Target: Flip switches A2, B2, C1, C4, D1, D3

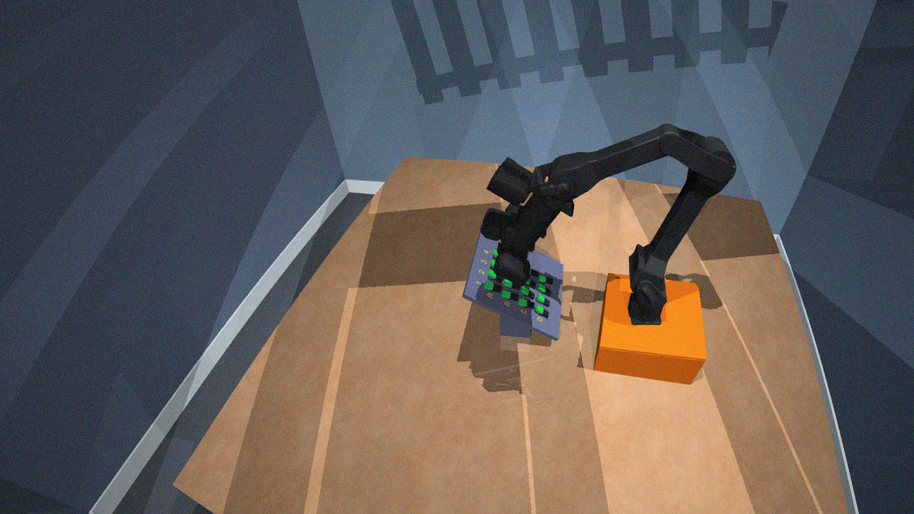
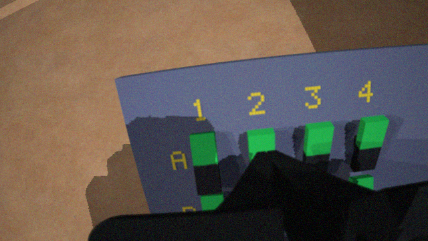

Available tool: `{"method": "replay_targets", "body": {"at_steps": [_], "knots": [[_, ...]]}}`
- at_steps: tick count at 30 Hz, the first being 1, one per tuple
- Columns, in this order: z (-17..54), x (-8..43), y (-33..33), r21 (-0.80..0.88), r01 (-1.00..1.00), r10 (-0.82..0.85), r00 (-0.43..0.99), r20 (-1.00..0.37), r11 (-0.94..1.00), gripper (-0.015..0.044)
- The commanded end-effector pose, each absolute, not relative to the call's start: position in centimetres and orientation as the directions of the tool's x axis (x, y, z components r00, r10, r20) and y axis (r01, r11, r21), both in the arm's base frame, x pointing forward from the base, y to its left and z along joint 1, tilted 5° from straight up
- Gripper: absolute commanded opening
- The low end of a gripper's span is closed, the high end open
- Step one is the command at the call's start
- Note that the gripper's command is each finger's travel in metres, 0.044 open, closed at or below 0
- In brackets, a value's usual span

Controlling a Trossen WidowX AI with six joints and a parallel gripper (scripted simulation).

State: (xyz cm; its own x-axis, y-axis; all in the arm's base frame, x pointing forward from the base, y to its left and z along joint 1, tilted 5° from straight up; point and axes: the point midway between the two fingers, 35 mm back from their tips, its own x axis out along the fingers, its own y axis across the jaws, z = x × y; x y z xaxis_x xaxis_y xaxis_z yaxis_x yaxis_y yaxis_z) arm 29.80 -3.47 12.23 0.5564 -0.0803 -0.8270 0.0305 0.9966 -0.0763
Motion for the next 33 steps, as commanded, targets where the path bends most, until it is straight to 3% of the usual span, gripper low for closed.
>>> {"method": "replay_targets", "body": {"at_steps": [1,33], "knots": [[11.68,29.93,-3.57,-0.078,0.036,-0.085,0.552,-0.829,0.996,0.0],[10.74,30.61,-3.67,-0.078,0.036,-0.085,0.553,-0.829,0.996,0.0]]}}
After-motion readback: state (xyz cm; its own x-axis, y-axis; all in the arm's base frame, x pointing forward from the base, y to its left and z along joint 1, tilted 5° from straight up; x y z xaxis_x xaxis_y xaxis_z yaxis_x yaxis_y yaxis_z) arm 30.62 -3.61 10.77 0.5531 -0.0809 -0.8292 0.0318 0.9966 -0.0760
